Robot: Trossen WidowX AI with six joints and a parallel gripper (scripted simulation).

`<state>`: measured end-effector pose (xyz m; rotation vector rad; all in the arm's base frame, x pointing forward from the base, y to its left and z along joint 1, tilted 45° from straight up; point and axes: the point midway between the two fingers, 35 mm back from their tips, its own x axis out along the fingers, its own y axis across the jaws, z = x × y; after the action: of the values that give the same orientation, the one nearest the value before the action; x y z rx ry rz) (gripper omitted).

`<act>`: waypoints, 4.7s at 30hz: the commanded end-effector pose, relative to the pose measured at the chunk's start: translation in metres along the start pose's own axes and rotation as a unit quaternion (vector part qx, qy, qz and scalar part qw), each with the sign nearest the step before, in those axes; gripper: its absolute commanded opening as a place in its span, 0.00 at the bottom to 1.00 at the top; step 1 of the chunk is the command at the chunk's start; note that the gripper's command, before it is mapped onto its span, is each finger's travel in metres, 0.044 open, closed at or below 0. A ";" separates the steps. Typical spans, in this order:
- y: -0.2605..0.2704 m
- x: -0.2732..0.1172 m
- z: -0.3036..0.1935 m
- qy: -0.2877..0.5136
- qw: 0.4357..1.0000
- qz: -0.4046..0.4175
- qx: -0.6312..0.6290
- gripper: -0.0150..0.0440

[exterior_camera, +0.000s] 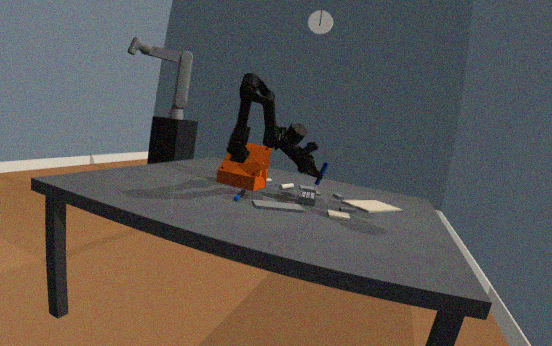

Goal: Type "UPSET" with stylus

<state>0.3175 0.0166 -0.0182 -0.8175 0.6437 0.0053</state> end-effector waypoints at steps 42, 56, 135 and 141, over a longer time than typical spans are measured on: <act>0.001 0.007 -0.011 0.001 1.000 -0.002 0.002 0.39; 0.001 0.010 -0.016 0.001 1.000 -0.002 0.002 0.39; 0.019 -0.043 0.002 -0.128 0.959 0.226 -0.116 0.25; 0.019 -0.037 -0.008 -0.128 0.959 0.226 -0.116 0.25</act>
<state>0.2816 0.0351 -0.0092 -0.8628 0.5714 0.5918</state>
